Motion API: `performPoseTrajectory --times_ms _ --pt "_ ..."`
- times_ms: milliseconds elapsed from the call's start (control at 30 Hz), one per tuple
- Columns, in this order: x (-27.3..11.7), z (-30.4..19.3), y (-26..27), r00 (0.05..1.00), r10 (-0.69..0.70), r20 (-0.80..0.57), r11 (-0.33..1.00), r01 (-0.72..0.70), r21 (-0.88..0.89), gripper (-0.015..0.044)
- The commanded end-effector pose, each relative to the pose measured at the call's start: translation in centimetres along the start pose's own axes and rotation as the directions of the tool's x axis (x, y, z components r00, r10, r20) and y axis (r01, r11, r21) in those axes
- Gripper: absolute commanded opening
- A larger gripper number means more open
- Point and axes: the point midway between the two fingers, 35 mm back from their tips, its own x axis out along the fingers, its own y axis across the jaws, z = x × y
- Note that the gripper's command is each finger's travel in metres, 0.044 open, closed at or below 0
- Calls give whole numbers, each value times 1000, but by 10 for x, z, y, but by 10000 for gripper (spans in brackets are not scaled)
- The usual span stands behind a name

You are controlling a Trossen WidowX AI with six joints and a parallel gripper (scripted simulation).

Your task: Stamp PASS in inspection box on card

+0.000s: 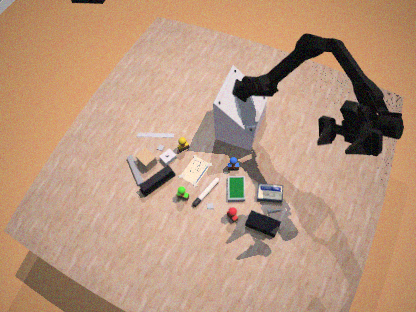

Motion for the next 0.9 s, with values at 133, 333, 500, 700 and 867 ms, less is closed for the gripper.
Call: performPoseTrajectory --times_ms 133,333,500,700,867 --pt "34 -48 -24 993 -84 -80 963 60 -263 269" --pt "89 -108 -80 945 -269 -187 792 106 -601 217" --pt "133 -146 -151 844 -469 -259 579 72 -812 217" --pt "170 -175 -247 630 -695 -347 383 -83 -920 217" --pt "187 -190 -328 363 -814 -454 370 -278 -886 217"
